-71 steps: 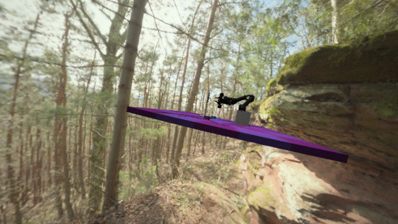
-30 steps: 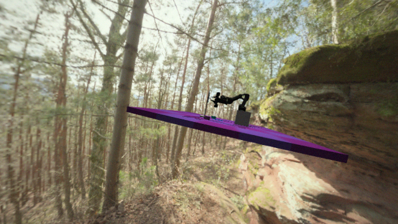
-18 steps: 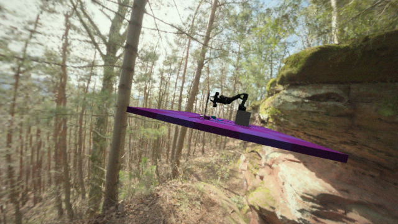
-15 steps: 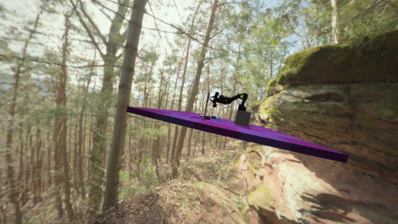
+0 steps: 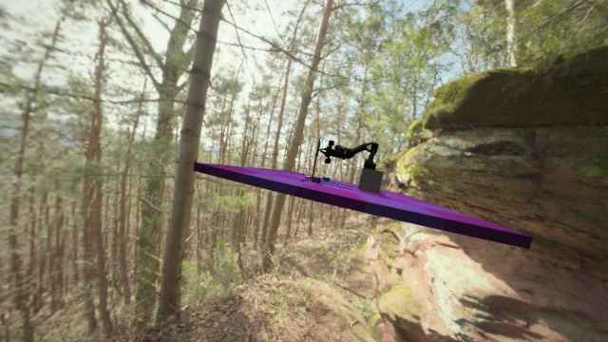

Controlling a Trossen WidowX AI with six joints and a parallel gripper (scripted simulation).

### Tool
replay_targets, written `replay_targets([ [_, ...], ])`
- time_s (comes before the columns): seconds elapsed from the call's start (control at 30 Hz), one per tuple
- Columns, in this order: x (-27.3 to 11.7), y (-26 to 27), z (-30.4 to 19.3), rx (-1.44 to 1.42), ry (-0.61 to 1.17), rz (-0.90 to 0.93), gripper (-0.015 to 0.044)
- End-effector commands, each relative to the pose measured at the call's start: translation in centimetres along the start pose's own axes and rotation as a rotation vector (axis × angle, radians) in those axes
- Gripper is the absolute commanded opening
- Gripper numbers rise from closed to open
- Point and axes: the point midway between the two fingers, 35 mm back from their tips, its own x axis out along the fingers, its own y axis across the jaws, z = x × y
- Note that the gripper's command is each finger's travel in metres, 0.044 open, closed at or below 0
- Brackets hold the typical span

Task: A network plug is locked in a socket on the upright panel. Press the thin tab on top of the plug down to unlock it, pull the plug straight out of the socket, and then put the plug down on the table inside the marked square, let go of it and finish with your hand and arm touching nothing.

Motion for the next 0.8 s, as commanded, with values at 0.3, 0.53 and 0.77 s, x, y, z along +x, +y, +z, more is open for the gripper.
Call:
replay_targets([
  [0.3, -0.1, -0.02, 0.03, 0.004, -0.003, -0.002, 0.0],
  [0.53, -0.44, -0.02, -0.06, 0.004, -0.003, -0.002, 0.0],
  [0.77, -0.76, -0.02, -0.15, 0.004, -0.003, -0.002, 0.0],
])
